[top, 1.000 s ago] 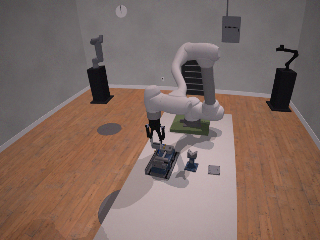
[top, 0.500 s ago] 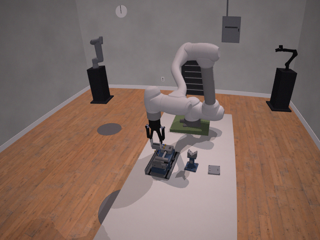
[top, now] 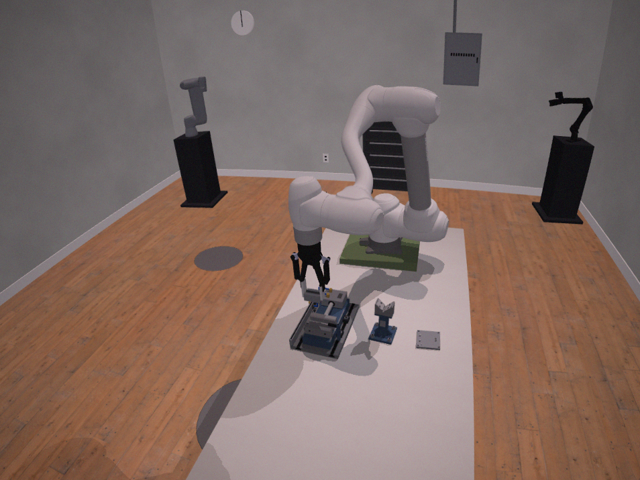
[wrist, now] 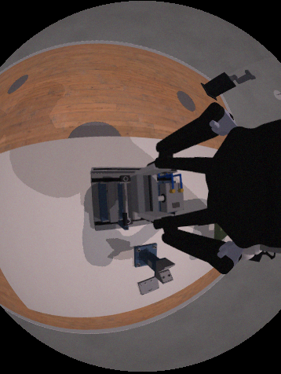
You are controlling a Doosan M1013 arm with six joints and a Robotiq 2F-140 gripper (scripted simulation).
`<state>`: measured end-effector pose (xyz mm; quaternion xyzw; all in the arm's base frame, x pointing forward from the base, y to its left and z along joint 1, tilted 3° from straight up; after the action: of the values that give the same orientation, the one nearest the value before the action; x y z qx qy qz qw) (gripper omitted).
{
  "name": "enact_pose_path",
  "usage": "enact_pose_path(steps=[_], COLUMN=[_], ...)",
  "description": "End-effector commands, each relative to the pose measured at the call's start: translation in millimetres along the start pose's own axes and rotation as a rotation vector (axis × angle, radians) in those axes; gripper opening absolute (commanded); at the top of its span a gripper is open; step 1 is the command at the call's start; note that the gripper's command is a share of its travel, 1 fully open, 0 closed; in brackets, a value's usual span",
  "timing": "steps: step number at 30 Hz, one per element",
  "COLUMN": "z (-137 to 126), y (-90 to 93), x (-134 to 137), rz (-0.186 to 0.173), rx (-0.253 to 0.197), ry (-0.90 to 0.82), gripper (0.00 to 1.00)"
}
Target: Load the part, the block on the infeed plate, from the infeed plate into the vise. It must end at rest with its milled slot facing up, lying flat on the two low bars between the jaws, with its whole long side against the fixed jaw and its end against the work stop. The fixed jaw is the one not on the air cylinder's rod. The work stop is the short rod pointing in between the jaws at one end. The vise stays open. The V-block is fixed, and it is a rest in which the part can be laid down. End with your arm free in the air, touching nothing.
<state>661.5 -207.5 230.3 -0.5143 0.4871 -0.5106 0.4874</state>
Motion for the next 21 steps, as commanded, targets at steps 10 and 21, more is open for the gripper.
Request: enact_pose_path(steps=[10, 21], z=[0.1, 0.2], y=[20.4, 37.9], x=[0.1, 0.3], rz=[0.000, 0.000], rx=[0.000, 0.000], ry=[0.000, 0.000], gripper=[0.00, 0.00])
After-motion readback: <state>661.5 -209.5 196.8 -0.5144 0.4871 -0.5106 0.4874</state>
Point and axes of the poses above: the point where the finger pads meet when closed, its own y axis out along the fingers, its own x axis across the jaws, z = x × y, the point moved 2 cm from there along -y, back along the fingers, and after that the axes turned 8 degrees about -y, right-handed, at the moved point
